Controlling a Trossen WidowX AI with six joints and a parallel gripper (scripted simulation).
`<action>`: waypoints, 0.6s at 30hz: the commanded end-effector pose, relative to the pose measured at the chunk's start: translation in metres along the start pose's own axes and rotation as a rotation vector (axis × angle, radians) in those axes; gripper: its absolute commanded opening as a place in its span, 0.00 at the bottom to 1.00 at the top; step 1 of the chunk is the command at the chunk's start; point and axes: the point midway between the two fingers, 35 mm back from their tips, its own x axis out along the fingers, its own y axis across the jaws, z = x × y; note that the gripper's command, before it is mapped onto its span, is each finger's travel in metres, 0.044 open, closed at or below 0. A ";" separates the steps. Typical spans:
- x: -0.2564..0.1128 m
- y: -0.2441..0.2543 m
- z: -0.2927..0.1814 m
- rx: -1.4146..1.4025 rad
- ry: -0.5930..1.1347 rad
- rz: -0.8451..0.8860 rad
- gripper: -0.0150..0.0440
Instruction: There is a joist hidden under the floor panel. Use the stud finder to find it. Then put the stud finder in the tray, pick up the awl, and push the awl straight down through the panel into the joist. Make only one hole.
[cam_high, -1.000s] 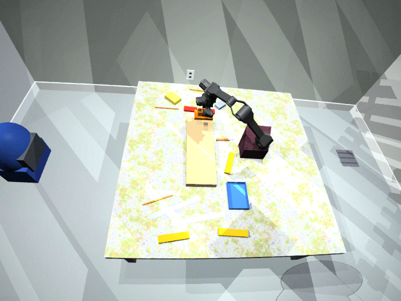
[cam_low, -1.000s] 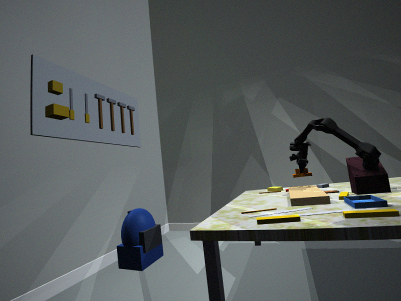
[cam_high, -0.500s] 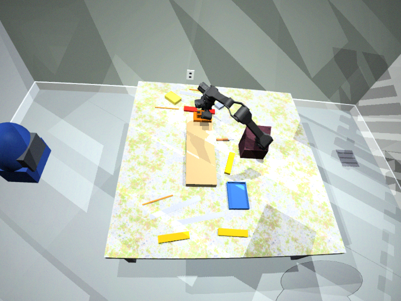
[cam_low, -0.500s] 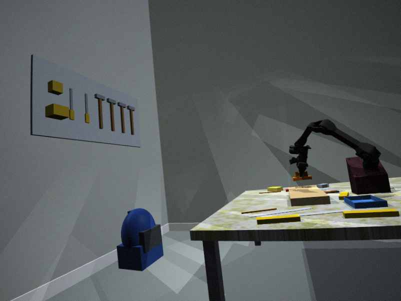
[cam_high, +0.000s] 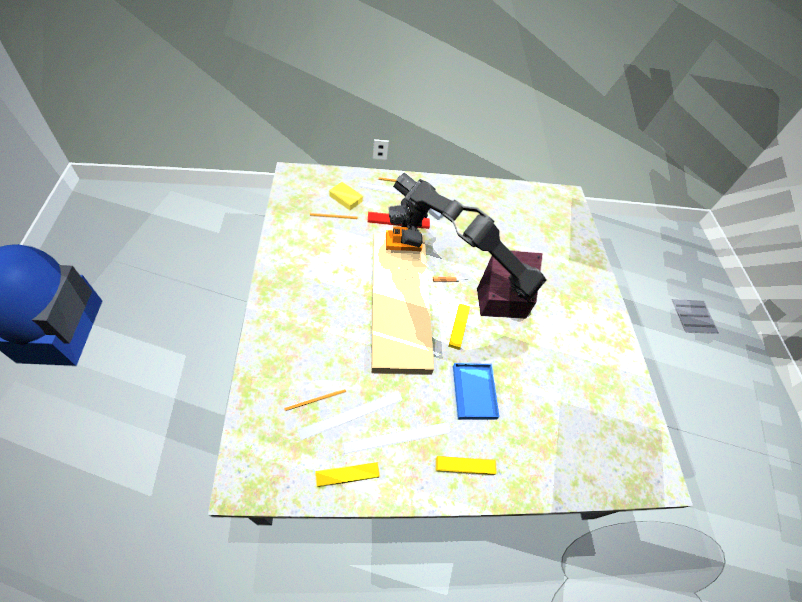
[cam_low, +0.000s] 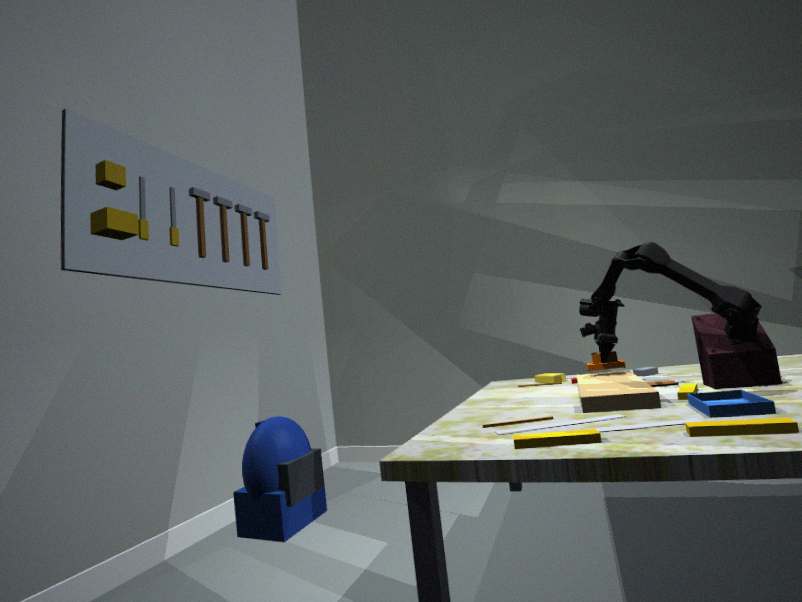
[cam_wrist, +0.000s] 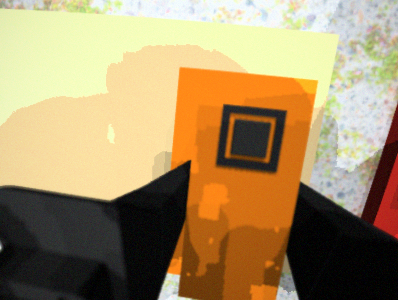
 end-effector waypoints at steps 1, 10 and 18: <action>0.002 -0.002 -0.001 0.008 -0.011 0.003 0.25; 0.014 -0.001 -0.004 0.008 -0.012 0.004 0.25; 0.021 0.001 -0.006 0.008 -0.012 0.004 0.25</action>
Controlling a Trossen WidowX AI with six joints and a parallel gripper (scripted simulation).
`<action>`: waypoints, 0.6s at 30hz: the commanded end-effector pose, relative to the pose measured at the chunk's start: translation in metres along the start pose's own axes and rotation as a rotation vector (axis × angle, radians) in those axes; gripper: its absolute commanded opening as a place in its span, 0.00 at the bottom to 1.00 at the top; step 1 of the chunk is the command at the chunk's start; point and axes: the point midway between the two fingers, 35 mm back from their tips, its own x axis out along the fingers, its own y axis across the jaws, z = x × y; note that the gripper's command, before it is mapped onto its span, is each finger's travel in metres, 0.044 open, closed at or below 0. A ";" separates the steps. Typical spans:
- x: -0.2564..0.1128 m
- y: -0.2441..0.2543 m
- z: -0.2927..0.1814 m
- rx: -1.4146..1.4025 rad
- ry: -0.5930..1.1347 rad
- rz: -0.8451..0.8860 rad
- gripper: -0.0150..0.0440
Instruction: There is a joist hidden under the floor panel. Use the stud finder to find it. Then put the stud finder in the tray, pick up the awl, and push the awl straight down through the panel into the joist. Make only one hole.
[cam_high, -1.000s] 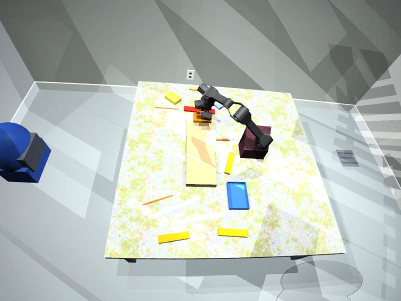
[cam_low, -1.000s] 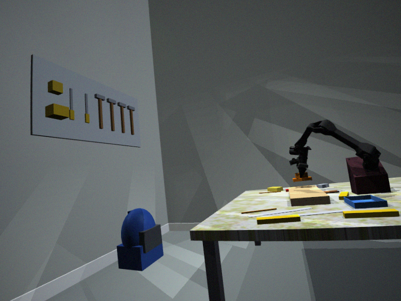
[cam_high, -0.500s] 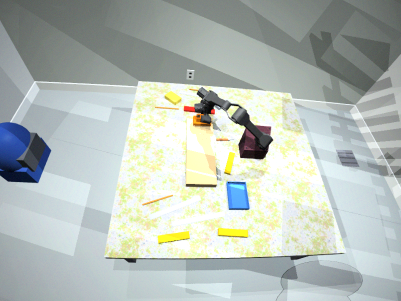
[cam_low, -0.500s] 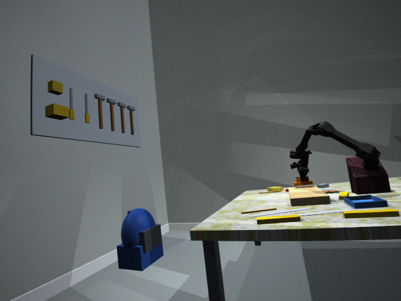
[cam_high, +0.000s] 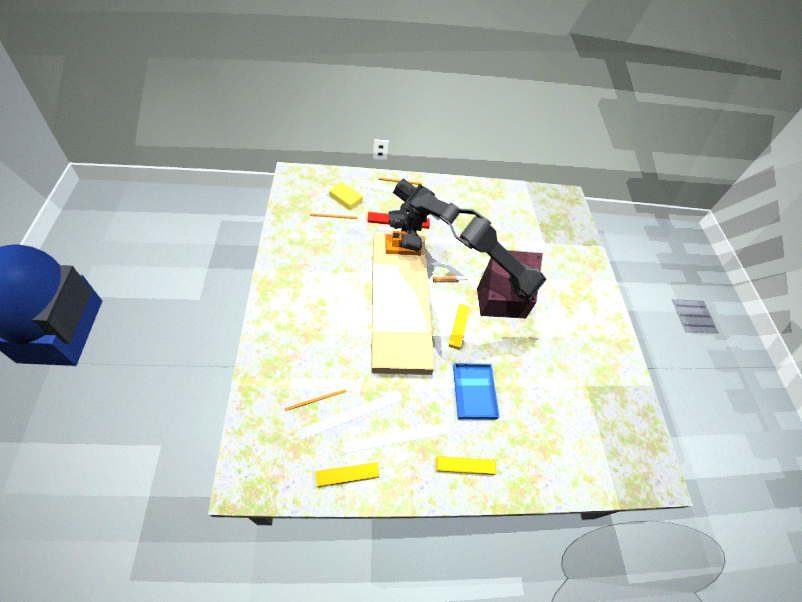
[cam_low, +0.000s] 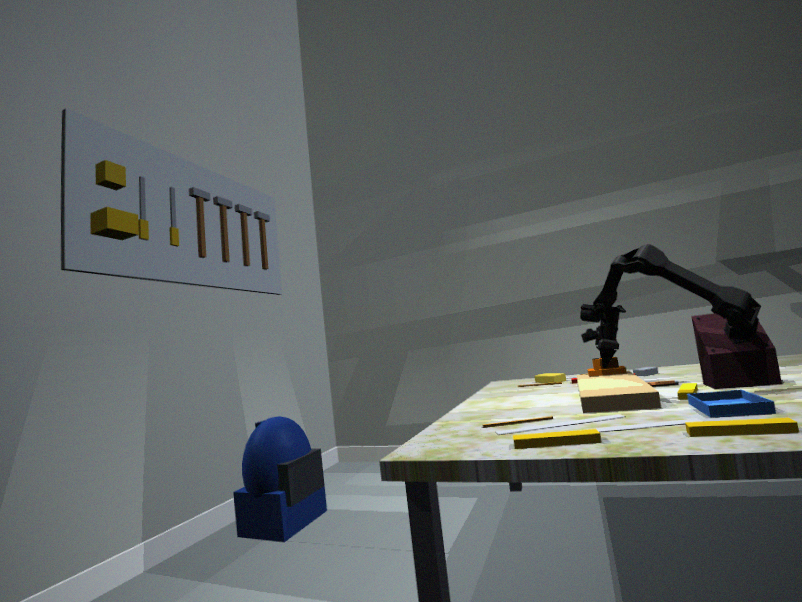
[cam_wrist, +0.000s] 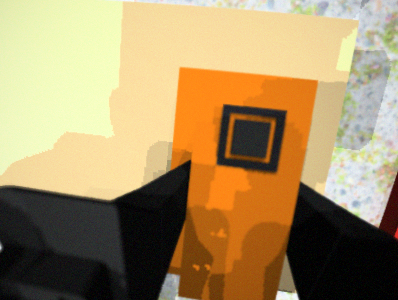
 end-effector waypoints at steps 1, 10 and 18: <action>0.001 0.003 0.001 0.003 -0.006 0.000 0.25; 0.001 0.018 0.001 0.003 -0.005 0.001 0.25; 0.001 0.031 0.001 0.004 -0.005 0.002 0.25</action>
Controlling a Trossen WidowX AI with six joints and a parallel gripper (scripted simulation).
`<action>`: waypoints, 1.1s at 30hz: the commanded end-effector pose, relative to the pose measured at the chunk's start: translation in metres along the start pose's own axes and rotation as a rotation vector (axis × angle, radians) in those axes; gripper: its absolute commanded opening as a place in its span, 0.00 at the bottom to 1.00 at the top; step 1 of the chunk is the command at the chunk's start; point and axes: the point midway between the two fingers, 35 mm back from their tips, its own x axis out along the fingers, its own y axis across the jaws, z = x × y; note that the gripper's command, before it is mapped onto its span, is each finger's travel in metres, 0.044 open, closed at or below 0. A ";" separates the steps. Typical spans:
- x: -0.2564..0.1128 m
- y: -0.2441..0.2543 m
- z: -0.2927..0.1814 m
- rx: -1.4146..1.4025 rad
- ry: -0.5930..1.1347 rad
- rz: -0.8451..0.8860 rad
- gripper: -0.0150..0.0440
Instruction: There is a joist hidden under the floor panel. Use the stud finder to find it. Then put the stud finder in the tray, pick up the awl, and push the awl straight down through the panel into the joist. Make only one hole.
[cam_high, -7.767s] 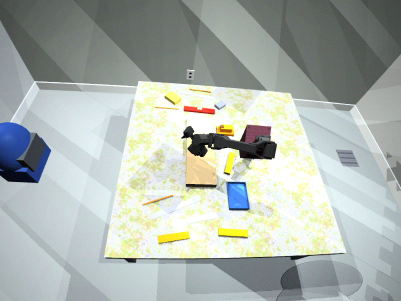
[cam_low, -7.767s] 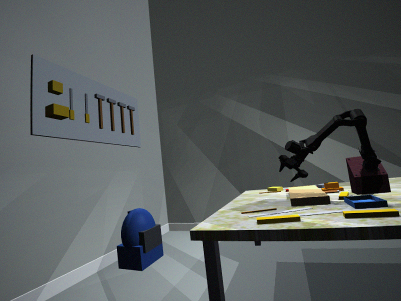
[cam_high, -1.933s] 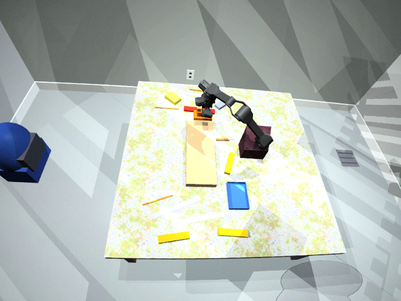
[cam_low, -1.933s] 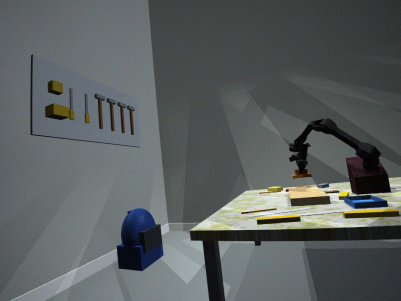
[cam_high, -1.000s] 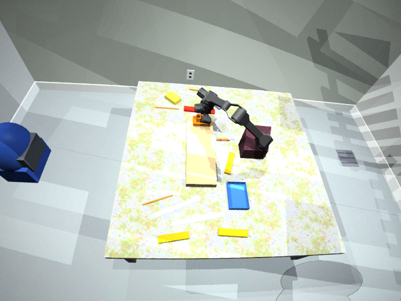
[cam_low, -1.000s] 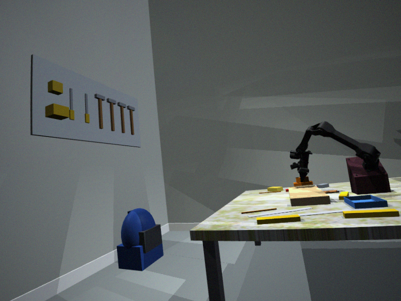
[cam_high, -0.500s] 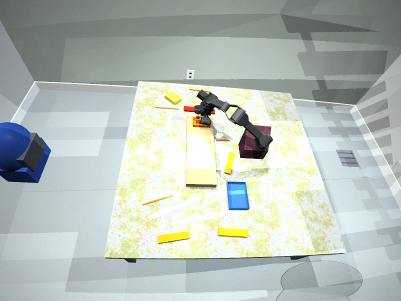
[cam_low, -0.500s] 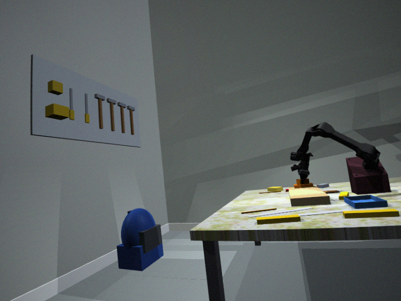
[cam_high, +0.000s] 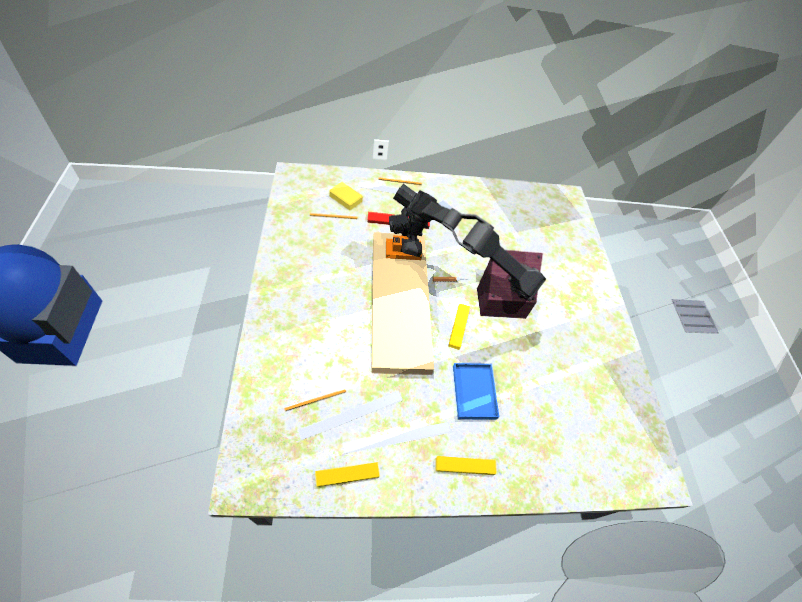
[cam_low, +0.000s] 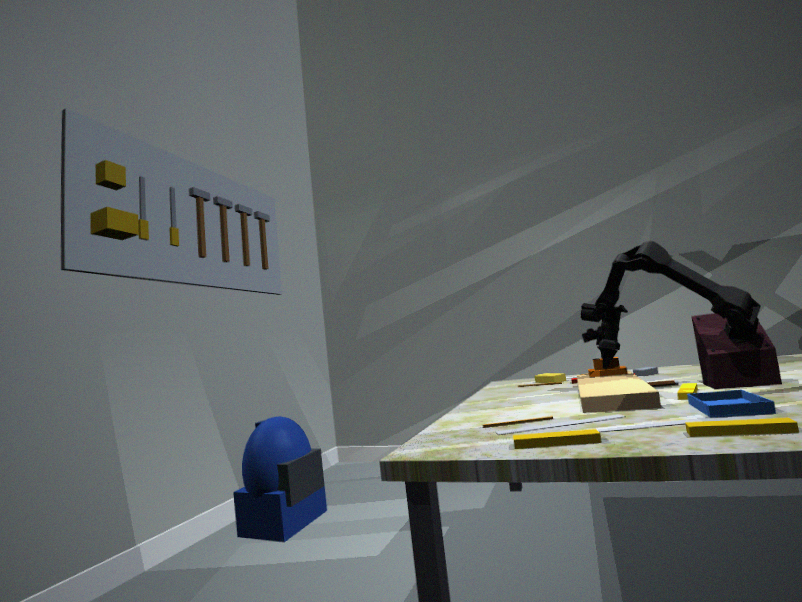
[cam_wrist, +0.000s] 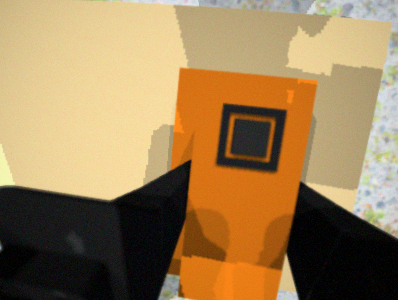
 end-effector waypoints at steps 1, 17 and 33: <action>0.001 0.012 0.002 -0.007 0.001 0.009 0.25; 0.001 0.039 0.002 -0.006 0.001 0.011 0.25; 0.001 0.065 0.002 -0.006 0.002 0.012 0.25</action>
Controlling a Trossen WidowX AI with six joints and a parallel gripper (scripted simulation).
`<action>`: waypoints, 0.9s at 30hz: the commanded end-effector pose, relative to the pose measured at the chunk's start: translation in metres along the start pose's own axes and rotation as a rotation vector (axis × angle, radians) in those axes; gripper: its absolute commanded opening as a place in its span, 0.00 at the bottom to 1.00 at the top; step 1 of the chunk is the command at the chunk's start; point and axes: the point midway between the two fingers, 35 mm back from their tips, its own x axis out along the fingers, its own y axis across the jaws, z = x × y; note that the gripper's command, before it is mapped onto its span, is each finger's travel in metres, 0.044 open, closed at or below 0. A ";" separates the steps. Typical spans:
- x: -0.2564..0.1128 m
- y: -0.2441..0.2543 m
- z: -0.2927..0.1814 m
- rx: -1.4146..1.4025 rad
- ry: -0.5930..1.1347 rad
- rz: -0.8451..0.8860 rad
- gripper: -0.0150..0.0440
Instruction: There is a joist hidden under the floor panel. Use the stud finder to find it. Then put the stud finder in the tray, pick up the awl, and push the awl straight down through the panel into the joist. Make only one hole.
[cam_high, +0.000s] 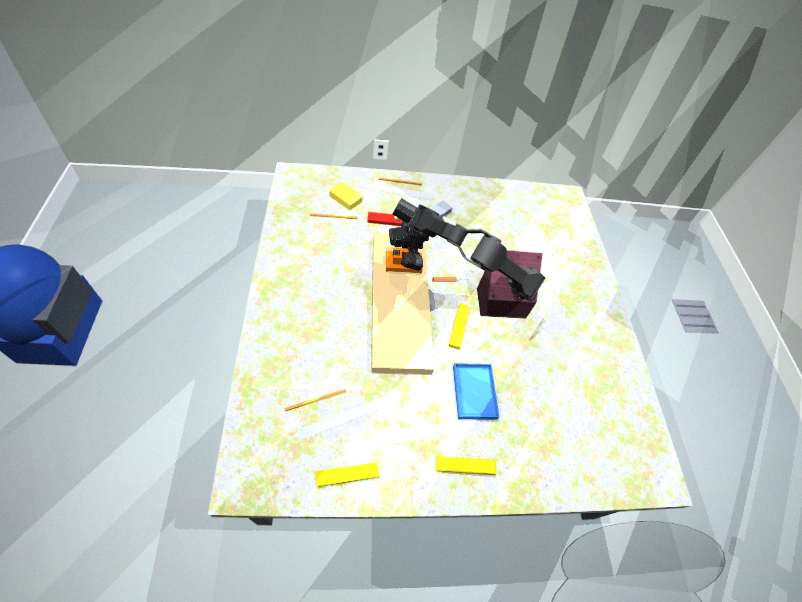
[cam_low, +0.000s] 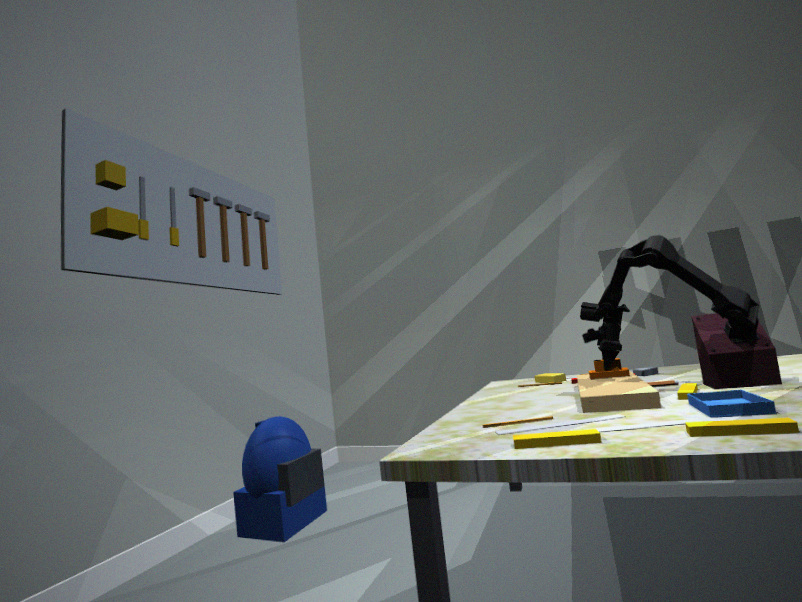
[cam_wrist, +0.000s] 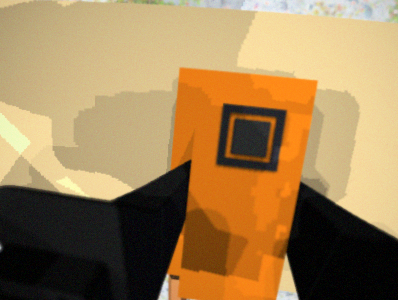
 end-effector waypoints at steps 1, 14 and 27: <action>0.001 0.012 0.001 -0.009 0.001 0.010 0.25; 0.001 0.034 0.001 -0.008 0.001 0.011 0.25; 0.001 0.056 0.001 -0.008 0.002 0.012 0.25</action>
